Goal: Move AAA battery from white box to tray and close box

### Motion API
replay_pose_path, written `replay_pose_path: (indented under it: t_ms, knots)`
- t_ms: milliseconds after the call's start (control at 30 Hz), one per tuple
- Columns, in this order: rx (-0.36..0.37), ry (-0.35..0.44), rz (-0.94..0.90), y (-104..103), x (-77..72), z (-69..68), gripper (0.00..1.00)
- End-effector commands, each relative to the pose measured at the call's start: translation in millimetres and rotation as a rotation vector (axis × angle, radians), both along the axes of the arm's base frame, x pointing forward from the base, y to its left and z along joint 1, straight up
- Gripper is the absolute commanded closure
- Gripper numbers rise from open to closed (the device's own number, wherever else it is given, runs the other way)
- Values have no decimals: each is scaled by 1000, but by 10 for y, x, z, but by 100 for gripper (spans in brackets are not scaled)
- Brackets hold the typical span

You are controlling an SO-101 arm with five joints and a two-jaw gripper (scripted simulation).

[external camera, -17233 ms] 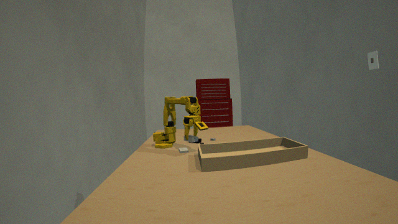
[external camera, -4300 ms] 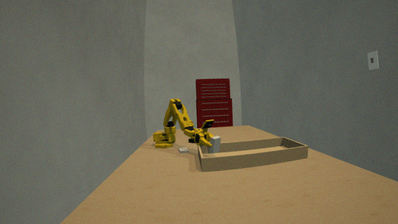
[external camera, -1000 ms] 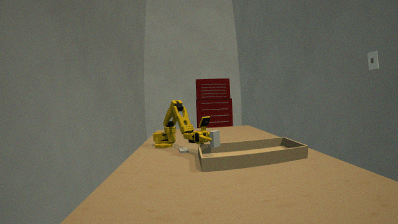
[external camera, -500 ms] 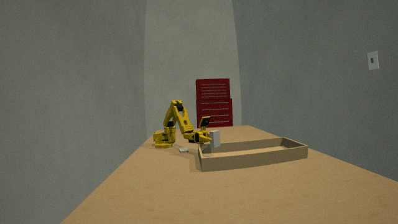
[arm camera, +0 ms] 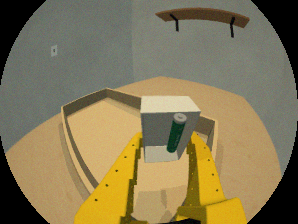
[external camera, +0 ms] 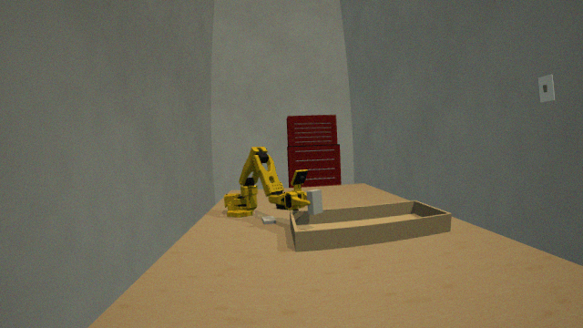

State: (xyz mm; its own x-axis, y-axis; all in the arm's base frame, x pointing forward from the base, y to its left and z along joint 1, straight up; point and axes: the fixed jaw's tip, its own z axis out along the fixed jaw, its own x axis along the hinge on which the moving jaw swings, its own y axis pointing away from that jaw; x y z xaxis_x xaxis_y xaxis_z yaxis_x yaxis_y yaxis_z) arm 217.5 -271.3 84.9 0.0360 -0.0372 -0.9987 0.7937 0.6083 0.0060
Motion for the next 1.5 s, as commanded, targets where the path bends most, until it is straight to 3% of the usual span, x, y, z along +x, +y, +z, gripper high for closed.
replay_pose_path:
  t_ms: [0, 433, 1467]
  knots:
    - [-70, -40, -9, -35, -7, 176, 81]
    - [-104, -64, -9, -34, -8, 248, 81]
    - [-114, -72, -9, -25, -15, 263, 81]
